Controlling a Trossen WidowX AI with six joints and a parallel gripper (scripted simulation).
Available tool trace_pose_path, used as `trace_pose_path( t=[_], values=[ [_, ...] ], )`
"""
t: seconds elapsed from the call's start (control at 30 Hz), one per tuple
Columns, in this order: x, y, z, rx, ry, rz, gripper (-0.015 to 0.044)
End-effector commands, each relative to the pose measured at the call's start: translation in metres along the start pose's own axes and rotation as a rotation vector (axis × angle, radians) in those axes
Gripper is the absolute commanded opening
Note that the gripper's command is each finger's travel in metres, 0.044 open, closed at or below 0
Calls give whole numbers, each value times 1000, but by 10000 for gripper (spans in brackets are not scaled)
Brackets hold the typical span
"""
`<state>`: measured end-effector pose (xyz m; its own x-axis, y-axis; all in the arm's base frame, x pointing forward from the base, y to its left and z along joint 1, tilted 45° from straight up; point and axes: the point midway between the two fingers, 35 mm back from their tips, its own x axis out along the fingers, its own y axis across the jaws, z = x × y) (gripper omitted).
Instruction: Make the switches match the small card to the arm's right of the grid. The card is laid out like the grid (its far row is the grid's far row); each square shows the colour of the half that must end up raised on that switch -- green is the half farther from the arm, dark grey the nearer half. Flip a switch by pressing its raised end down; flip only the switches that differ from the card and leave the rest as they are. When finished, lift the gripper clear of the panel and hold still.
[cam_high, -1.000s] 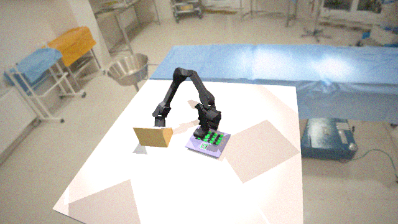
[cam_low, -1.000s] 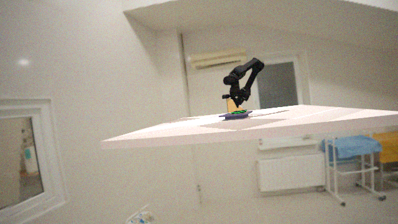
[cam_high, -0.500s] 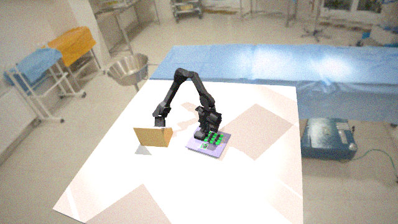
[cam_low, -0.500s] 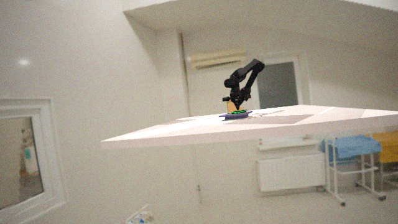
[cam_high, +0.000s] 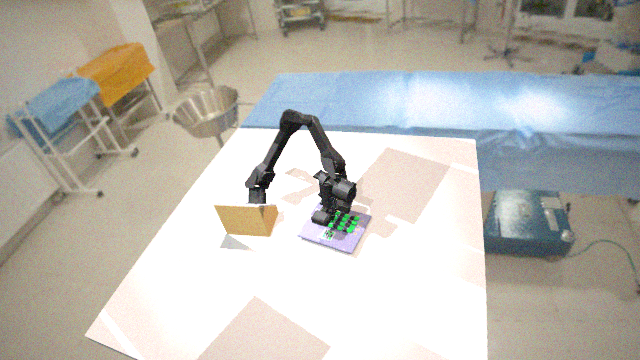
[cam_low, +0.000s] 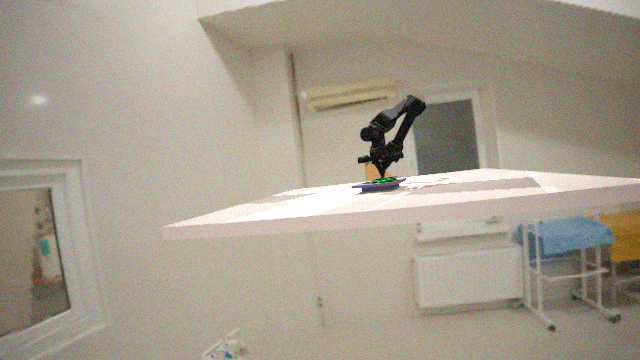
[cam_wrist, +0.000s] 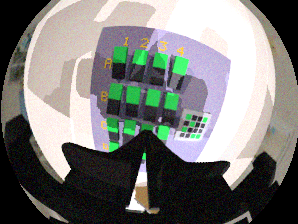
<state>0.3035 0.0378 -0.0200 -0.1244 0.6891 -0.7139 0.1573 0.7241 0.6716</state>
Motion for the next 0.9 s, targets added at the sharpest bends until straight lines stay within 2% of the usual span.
trace_pose_path(
  t=[0.0, 0.87],
  values=[
    [0, 0, 0, 6, -1, 3, 0],
    [4, 0, 0, 6, -1, 3, 0]
  ],
)
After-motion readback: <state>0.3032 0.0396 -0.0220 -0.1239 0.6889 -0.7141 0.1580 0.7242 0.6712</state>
